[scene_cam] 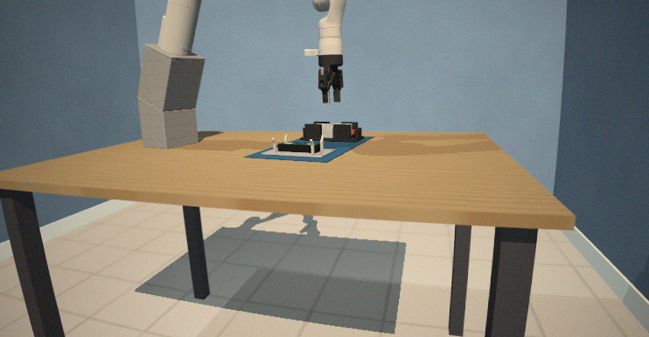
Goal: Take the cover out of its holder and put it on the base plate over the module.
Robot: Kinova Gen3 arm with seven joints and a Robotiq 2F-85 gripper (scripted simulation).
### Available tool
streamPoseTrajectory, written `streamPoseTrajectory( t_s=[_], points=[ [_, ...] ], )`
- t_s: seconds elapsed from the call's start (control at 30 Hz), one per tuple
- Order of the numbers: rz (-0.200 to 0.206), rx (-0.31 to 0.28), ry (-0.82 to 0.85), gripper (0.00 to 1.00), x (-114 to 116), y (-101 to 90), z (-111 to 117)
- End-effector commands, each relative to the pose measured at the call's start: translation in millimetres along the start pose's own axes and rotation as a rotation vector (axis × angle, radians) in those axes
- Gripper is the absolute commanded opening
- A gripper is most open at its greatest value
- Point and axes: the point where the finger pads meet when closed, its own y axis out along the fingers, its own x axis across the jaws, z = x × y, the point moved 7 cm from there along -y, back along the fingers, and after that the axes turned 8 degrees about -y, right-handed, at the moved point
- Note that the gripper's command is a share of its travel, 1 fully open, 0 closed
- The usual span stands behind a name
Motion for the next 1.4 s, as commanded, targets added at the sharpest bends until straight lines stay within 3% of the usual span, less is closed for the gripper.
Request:
streamPoseTrajectory(
  t_s=[0.0, 0.87, 1.2, 1.37],
  points=[
    [-0.001, -0.001, 0.0, 1.0, -0.7, -2.4, 0.3],
    [0.0, 0.0, 0.0, 1.0, -3.0, -7.6, 1.4],
    [0.0, 0.0, 0.0, 1.0, -3.7, 42.6, 1.7],
    [0.0, 0.0, 0.0, 1.0, -3.7, 42.6, 1.7]
  ],
)
